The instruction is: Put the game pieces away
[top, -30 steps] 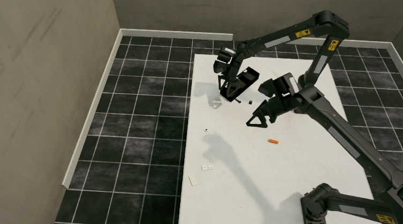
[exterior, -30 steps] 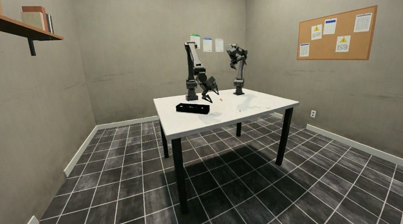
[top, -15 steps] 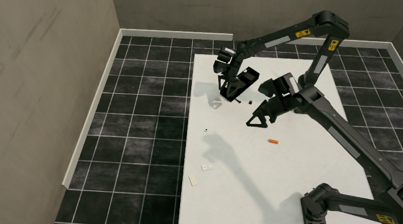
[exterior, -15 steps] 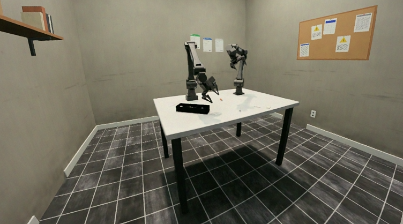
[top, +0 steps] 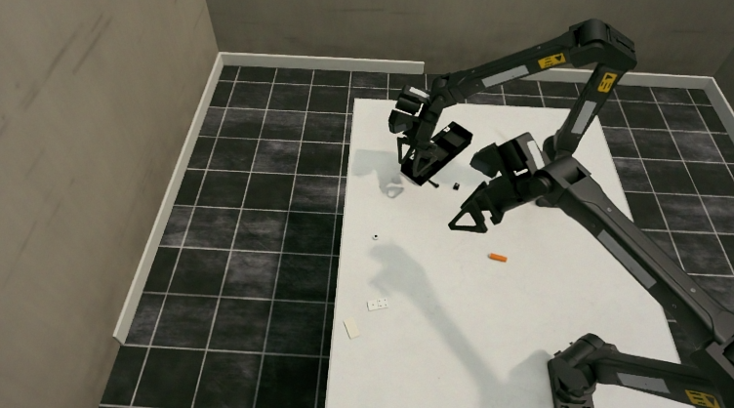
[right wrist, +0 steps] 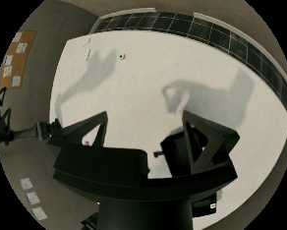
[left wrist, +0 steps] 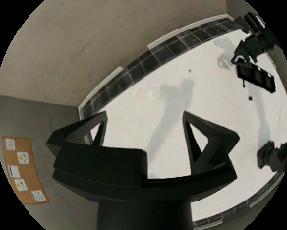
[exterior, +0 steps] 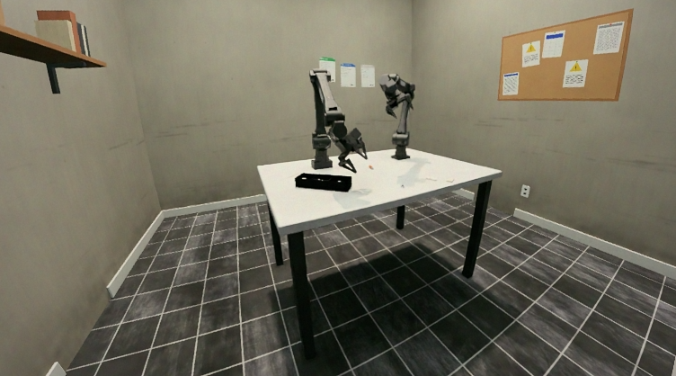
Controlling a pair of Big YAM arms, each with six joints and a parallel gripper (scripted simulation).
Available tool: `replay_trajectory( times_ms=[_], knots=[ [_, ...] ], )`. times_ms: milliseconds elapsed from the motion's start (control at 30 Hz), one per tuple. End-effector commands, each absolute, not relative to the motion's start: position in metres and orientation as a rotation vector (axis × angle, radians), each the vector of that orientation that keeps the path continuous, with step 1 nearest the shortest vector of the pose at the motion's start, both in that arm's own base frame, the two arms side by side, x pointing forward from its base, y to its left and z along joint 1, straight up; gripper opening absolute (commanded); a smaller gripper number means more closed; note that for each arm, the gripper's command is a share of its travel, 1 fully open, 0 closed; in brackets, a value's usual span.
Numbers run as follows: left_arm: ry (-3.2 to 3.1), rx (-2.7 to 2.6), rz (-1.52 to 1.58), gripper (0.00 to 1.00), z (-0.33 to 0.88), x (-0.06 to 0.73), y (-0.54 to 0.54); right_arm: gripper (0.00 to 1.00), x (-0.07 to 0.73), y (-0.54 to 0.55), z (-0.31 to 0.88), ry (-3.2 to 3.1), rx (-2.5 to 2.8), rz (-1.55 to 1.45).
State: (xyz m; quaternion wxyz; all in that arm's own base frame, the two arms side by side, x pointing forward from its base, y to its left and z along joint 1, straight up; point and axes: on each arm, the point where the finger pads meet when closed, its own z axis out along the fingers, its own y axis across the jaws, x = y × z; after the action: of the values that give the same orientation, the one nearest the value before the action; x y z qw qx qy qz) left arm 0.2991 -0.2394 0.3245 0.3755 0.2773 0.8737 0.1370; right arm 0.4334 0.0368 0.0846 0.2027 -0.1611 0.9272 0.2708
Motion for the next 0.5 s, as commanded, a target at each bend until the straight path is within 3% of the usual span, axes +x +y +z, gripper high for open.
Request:
replay_trajectory(
  times_ms=[0, 467],
  knots=[
    [2.223, 0.701, 0.328, 1.00, 0.340, 0.299, -0.241, 1.00, 0.436, 0.036, 0.088, 2.579, -0.453, 0.750],
    [2.211, 0.723, 0.202, 1.00, 0.388, 0.291, -0.249, 1.00, 0.436, 0.036, 0.088, 2.579, -0.453, 0.750]
  ],
)
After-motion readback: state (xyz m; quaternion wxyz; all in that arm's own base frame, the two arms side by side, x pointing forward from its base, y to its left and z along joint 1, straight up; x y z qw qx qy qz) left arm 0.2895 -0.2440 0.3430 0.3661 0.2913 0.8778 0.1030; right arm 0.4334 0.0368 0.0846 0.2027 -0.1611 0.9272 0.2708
